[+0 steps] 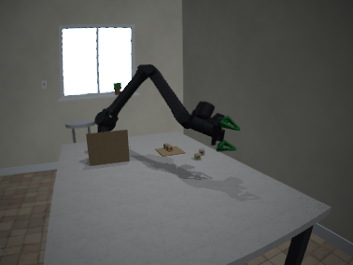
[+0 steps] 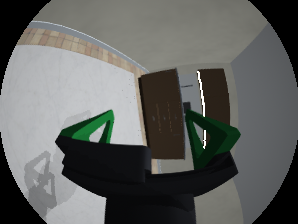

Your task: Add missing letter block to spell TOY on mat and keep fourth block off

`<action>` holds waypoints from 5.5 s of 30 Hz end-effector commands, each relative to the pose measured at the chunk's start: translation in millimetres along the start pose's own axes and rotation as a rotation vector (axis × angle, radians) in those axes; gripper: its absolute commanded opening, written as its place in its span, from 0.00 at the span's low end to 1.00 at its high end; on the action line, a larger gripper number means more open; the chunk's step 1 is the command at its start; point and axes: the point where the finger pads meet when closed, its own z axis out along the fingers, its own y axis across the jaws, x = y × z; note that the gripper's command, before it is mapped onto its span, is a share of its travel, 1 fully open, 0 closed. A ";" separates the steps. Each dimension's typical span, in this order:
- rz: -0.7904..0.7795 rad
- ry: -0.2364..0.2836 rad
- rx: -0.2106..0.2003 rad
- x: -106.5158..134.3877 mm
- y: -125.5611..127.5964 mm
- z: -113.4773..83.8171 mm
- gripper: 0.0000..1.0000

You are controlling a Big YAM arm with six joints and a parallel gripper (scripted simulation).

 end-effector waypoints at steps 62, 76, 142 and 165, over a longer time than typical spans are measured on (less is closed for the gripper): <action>0.551 -0.034 -1.014 -204.8 210.7 -474.3 1.00; 0.576 -0.013 -1.083 -202.6 223.3 -505.1 1.00; 0.541 -0.058 -1.070 -194.9 200.6 -456.4 1.00; 0.543 -0.057 -1.070 -194.9 200.6 -456.4 1.00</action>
